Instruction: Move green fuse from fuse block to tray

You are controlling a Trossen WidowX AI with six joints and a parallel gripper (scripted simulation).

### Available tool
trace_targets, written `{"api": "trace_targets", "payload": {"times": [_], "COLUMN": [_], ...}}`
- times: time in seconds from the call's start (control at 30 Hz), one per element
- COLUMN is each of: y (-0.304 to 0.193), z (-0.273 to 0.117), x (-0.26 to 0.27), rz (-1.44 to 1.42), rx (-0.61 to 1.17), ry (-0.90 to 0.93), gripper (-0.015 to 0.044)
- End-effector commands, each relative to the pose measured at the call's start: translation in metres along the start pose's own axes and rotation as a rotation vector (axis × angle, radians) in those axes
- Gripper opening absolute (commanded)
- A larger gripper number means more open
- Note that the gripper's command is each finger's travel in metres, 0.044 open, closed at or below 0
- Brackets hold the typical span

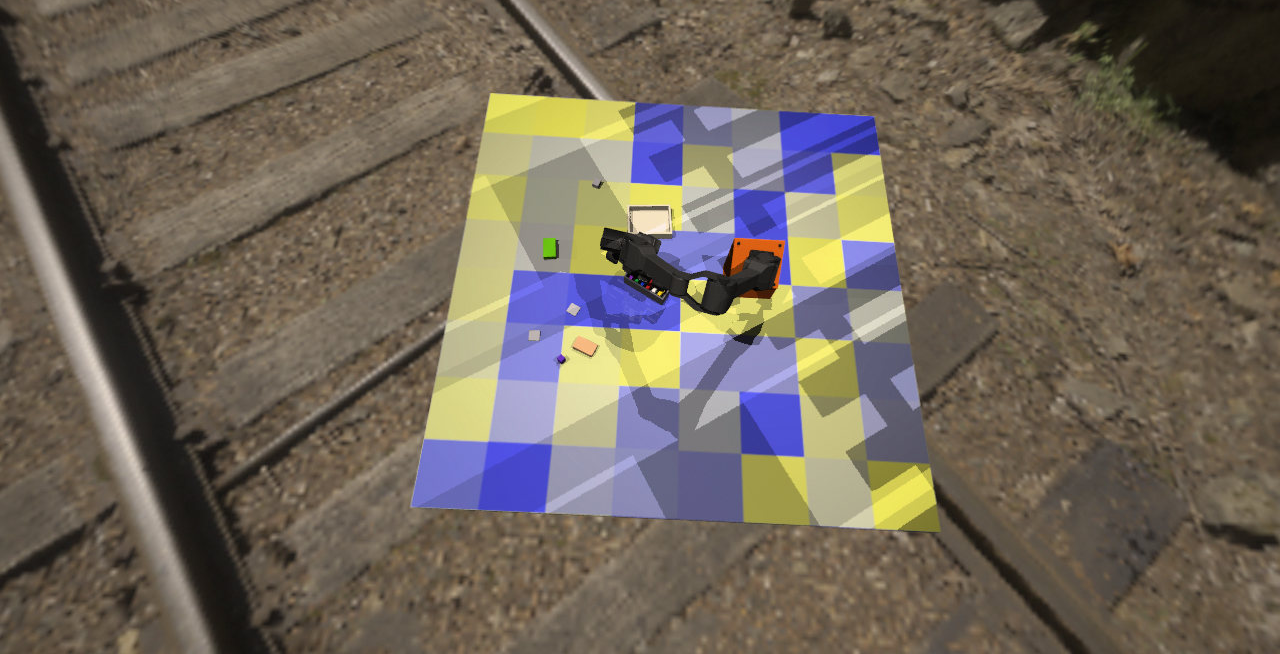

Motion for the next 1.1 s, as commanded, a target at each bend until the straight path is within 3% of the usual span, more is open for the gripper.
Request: {"api": "trace_targets", "payload": {"times": [0.0, 1.07], "y": [0.000, 0.001], "z": [-0.003, -0.019], "x": [0.000, 0.001], "rz": [-0.001, 0.000], "rx": [0.000, 0.000], "ry": [0.003, 0.003], "gripper": [0.0000, 0.0000]}}
Point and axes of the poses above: the point midway between the two fingers, 35 mm back from their tips, its own z axis out along the fingers, its own x axis across the jaws, y = z × x, the point moved 9 cm from there along -z, back along the fingers, and after that the axes turned 8 degrees about -z, right-handed, at the moved point
